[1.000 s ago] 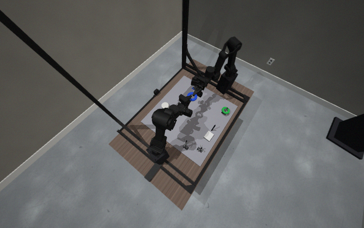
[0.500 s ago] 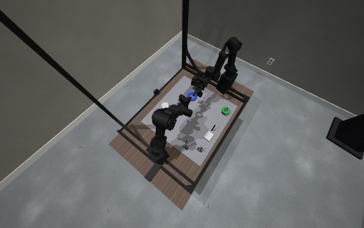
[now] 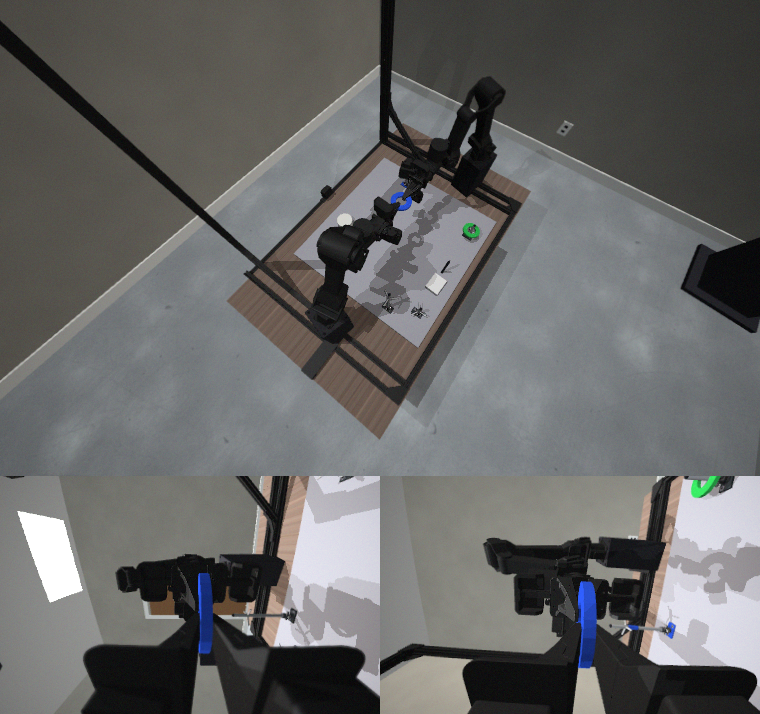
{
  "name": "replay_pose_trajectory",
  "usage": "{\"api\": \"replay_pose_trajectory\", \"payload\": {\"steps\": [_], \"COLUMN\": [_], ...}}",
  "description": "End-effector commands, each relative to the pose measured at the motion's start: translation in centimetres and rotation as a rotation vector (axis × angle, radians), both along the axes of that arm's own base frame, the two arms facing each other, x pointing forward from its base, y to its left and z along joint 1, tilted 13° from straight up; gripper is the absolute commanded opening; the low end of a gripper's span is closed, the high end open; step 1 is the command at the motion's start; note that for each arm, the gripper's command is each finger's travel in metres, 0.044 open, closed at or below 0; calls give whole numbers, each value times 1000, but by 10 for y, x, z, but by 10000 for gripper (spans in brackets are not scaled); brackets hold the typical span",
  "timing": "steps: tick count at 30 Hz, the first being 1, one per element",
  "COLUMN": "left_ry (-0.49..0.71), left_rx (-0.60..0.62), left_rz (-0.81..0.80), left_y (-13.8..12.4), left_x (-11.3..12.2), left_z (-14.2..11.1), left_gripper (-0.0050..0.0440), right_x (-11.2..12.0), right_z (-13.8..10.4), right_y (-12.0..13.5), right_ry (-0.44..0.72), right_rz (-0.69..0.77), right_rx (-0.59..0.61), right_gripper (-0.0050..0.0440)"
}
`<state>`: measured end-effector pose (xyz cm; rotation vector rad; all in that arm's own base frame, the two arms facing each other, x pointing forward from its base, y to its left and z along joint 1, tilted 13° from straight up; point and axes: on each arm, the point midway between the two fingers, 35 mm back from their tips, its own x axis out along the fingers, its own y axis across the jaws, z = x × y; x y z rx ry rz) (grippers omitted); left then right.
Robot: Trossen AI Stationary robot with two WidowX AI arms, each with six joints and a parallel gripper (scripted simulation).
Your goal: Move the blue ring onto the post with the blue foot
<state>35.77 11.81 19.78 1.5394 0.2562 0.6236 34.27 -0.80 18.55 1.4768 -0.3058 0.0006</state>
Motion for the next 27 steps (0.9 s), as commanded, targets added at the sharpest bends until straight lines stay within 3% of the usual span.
{"api": "replay_pose_trajectory", "payload": {"steps": [1, 15, 27], "left_ry": [-2, -2, -2], "left_rx": [-5, -5, -5], "left_rz": [2, 2, 2], "left_y": [0, 0, 0], "left_x": [0, 0, 0], "left_z": [0, 0, 0], "left_gripper": [0, 0, 288], "right_x": [0, 0, 0], "right_z": [0, 0, 0], "right_y": [0, 0, 0], "right_ry": [1, 1, 1], "right_rz": [1, 1, 1], "right_rx": [-4, -4, -4], "right_gripper": [0, 0, 0]}}
